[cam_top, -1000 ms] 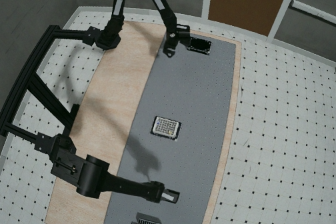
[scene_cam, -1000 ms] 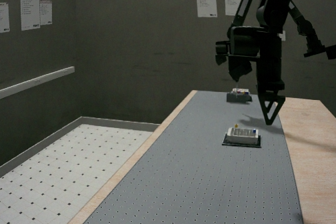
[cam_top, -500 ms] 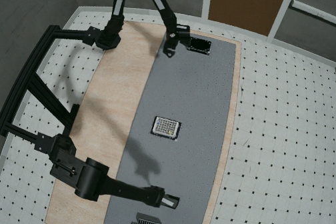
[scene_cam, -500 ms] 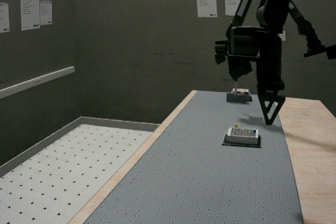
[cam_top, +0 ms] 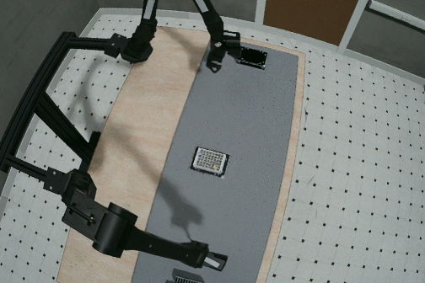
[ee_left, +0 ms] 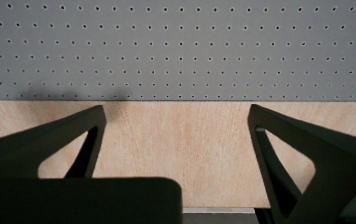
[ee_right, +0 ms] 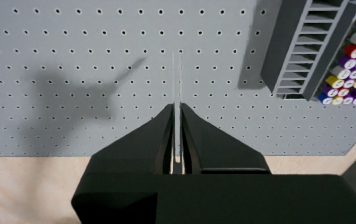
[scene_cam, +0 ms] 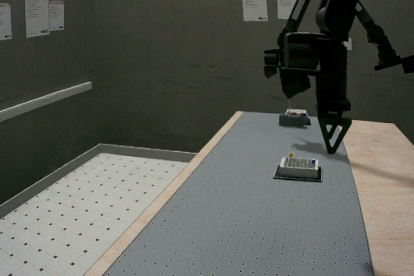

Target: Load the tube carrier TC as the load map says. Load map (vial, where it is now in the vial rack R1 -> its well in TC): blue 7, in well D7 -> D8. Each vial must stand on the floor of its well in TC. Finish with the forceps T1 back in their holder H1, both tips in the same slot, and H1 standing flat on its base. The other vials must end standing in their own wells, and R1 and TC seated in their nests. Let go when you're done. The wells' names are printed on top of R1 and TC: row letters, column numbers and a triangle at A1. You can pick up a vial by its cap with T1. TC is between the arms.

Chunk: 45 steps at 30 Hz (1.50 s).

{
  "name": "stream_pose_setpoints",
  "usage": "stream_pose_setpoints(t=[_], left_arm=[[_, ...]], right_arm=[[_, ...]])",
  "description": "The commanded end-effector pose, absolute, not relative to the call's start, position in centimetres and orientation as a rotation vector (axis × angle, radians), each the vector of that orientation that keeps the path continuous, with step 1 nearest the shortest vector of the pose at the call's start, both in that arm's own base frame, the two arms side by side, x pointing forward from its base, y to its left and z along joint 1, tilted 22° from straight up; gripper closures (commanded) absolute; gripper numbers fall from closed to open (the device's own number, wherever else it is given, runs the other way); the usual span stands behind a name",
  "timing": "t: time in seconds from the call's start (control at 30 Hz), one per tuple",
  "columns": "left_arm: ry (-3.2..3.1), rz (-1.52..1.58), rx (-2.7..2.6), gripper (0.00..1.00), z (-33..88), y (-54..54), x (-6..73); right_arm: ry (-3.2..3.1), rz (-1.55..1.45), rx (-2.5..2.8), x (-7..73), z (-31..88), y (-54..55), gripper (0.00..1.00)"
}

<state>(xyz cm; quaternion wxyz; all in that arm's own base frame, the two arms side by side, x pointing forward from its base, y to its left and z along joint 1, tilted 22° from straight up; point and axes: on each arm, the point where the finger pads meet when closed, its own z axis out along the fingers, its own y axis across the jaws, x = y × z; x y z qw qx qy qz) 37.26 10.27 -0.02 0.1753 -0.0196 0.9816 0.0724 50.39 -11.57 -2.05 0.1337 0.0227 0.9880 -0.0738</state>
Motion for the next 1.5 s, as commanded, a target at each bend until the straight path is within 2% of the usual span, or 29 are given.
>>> stream_pose_setpoints(t=[0.0,1.47], left_arm=[[2.766,0.211,-0.043,0.0,0.5,10.3,37.9],[2.766,0.211,-0.043,0.0,0.5,10.3,37.9]], right_arm=[[2.873,-0.216,0.062,51.1,-2.1,-12.9,0.93],[2.887,-0.211,0.063,52.4,-0.4,-19.4,0.93]])
